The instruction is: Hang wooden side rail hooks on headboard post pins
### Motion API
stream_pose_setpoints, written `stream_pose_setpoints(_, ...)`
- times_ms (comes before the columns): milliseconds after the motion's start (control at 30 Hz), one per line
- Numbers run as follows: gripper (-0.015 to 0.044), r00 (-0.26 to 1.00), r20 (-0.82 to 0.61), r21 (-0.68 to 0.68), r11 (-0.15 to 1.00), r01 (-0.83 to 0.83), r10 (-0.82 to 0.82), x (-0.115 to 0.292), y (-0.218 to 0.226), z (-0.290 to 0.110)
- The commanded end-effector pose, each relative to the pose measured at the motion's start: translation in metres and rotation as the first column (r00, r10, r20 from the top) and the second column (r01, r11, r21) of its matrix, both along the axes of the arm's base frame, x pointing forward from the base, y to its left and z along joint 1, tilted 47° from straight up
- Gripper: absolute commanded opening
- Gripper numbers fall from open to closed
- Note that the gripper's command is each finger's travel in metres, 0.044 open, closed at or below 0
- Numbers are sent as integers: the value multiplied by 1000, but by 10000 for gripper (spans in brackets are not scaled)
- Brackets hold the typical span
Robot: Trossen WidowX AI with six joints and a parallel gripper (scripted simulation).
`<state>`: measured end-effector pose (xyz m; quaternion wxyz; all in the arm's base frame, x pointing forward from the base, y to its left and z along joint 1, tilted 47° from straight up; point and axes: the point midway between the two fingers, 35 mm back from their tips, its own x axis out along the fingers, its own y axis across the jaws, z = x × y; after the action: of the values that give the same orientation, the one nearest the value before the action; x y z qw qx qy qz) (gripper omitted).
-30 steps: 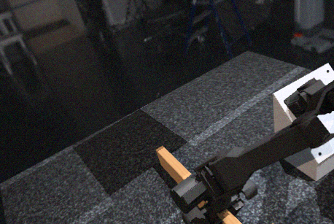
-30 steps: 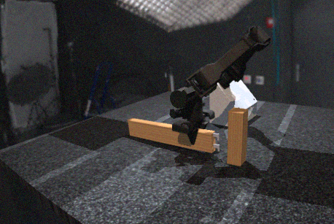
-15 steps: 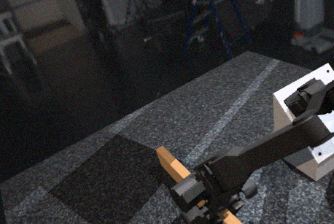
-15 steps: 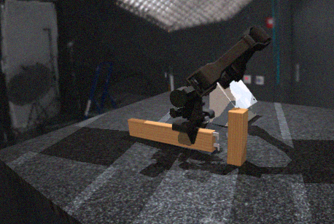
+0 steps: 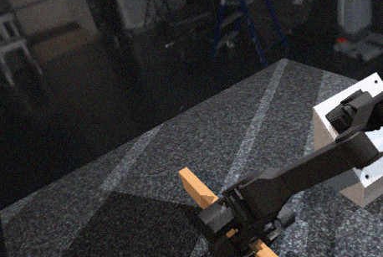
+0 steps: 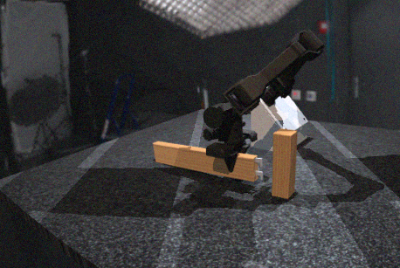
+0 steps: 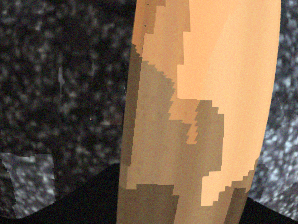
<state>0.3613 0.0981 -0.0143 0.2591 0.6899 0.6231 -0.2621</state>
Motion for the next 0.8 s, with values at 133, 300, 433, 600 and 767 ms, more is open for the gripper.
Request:
stream_pose_setpoints(133, 0, 1000, 5, -1, 1000, 10, -10, 4, -2, 2)
stream_pose_setpoints(300, 0, 1000, 5, -1, 1000, 10, -10, 5, -1, 2)
stream_pose_setpoints(433, 0, 1000, 5, -1, 1000, 10, -10, 5, -1, 3)
stream_pose_setpoints(600, 0, 1000, 5, -1, 1000, 10, -10, 6, -1, 4)
stream_pose_setpoints(767, 0, 1000, 5, -1, 1000, 10, -10, 6, -1, 5)
